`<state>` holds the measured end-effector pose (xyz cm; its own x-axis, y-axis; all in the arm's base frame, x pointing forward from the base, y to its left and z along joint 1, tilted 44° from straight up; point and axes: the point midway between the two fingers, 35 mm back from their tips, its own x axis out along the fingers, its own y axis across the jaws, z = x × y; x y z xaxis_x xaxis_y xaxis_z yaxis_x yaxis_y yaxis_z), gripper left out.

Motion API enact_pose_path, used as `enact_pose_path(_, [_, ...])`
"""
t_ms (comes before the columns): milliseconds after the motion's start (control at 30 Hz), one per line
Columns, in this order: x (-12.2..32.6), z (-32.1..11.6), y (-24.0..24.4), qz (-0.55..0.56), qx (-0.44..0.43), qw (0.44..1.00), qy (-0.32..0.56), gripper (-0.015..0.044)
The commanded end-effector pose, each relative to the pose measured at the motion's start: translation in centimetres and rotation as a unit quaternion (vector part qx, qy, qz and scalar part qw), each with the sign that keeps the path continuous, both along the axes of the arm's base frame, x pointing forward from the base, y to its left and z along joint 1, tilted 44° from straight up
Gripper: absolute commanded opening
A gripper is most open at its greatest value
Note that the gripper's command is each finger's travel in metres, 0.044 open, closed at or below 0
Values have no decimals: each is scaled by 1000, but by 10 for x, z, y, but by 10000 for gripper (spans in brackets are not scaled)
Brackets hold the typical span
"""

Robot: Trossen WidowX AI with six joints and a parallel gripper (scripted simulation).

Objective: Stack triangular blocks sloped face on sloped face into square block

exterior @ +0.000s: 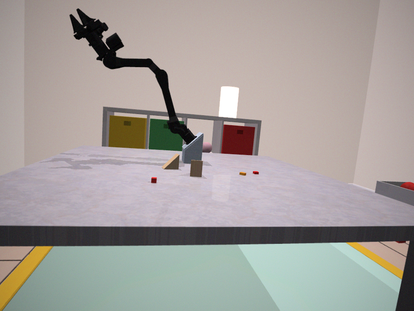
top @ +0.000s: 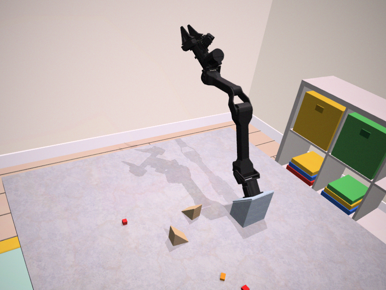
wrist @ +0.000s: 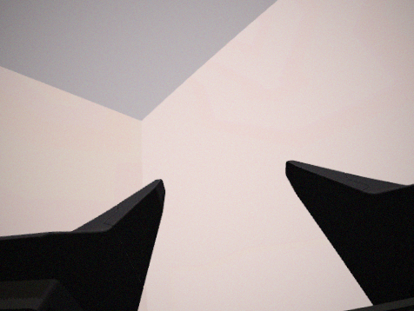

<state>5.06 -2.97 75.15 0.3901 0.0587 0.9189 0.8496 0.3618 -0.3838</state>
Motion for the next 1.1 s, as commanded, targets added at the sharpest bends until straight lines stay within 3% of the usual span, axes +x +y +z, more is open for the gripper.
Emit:
enact_pose_path(0, [-1, 0, -1, 3, 2, 1000, -1, 426])
enact_pose_path(300, [-12, -7, -88, 99, 125, 985, -65, 440])
enact_pose_path(633, [12, -37, -175, 147, 266, 948, -99, 440])
enact_pose_path(767, [33, -46, -183, 184, 283, 938, -84, 440])
enact_pose_path(1067, [93, -95, -252, 215, 415, 881, -71, 440])
